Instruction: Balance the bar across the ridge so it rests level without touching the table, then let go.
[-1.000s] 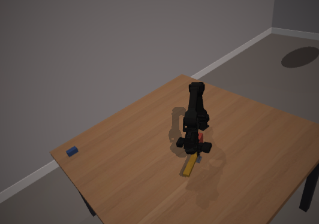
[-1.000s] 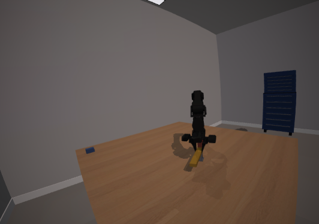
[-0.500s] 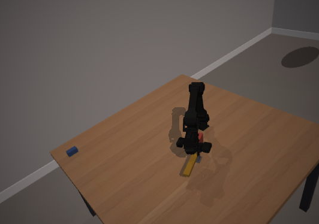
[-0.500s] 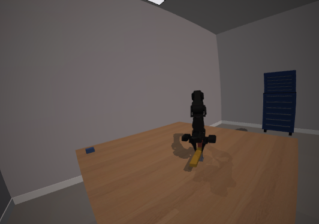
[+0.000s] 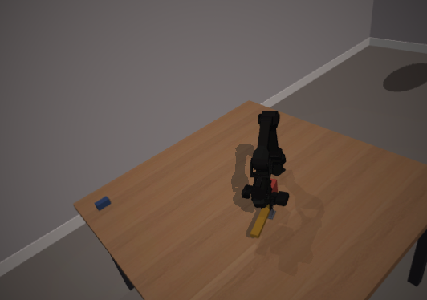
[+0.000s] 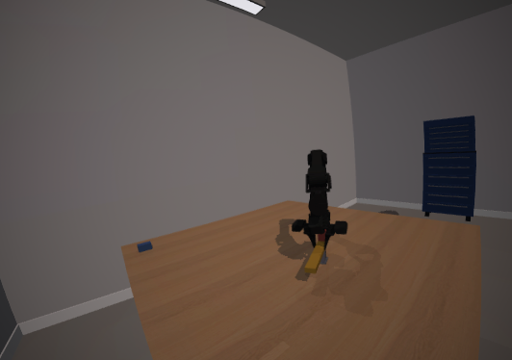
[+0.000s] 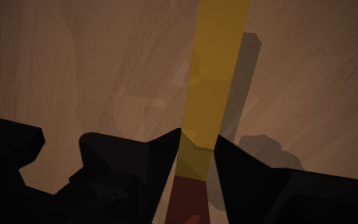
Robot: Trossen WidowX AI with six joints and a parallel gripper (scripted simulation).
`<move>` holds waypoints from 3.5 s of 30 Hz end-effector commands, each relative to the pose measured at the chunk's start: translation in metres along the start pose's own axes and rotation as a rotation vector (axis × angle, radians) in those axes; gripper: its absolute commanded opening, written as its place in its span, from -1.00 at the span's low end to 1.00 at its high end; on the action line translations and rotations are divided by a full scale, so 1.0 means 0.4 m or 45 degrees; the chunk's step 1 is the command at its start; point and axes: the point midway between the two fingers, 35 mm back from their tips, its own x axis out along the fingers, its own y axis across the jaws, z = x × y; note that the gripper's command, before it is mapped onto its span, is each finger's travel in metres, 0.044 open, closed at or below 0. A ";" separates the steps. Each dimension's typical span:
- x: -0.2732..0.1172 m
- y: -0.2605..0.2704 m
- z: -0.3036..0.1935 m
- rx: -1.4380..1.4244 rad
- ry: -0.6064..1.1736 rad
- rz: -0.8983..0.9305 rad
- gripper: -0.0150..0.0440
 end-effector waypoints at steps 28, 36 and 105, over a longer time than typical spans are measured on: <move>0.000 0.000 0.000 0.000 0.000 0.000 0.08; 0.000 0.000 0.000 0.000 0.000 0.000 0.09; -0.250 0.001 0.001 0.000 0.000 0.001 1.00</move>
